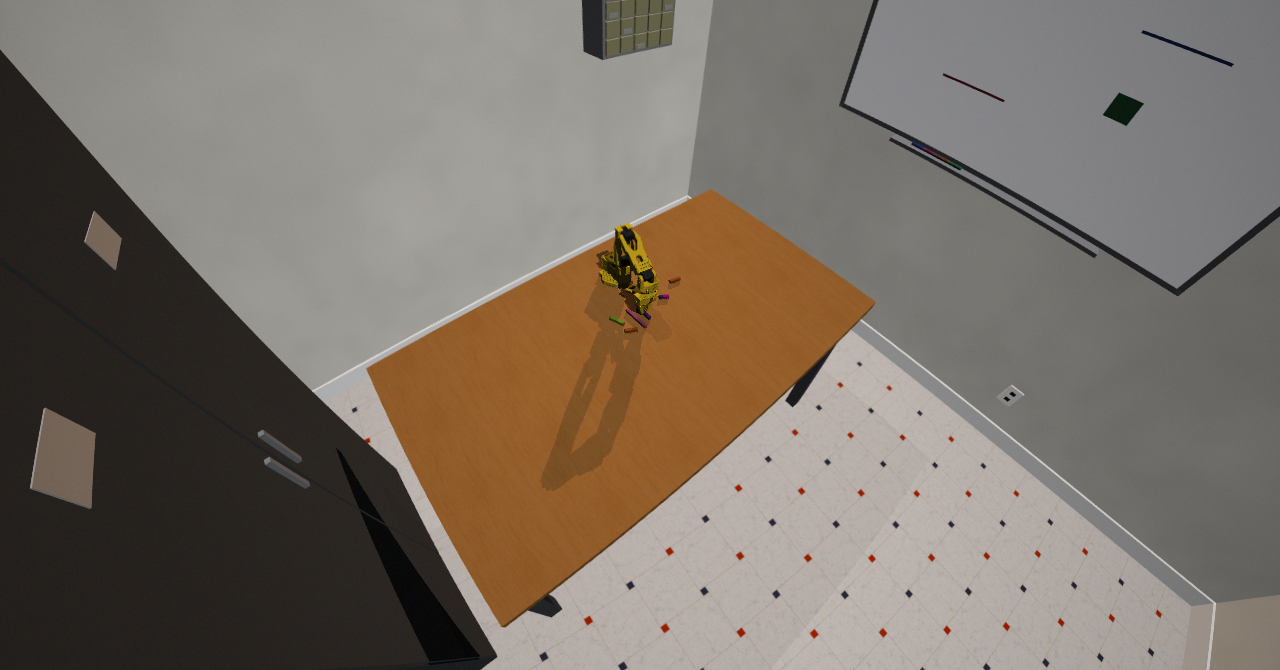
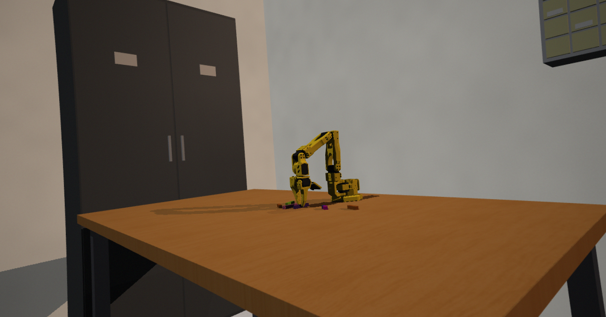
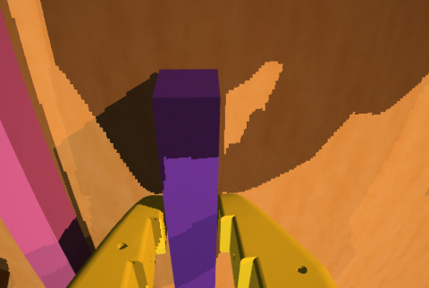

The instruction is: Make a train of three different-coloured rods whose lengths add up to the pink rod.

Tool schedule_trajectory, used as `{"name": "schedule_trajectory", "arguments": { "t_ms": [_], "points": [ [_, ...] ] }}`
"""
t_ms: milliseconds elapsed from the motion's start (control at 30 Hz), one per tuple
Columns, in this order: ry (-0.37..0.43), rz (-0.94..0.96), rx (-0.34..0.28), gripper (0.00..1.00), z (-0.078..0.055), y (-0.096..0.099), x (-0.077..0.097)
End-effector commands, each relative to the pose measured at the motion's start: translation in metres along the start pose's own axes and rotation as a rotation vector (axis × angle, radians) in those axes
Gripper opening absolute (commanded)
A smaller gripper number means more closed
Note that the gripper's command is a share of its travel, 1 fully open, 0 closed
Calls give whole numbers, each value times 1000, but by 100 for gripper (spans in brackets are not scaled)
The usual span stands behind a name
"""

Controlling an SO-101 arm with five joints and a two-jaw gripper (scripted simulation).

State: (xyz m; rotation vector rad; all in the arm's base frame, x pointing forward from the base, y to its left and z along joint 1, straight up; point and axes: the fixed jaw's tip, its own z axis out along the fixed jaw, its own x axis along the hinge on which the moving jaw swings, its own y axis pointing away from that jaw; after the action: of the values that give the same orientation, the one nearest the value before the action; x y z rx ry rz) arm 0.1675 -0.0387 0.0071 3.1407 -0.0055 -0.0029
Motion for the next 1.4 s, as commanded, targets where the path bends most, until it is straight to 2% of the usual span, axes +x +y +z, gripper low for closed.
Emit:
{"name": "schedule_trajectory", "arguments": {
  "t_ms": [0, 333, 1167, 1367],
  "points": [
    [81, 1, -14, 3, -11, 3, 13],
    [81, 1, -14, 0, -11, 3, 13],
    [81, 1, -14, 0, -11, 3, 13],
    [81, 1, -13, 0, -15, 2, 13]
  ]
}}
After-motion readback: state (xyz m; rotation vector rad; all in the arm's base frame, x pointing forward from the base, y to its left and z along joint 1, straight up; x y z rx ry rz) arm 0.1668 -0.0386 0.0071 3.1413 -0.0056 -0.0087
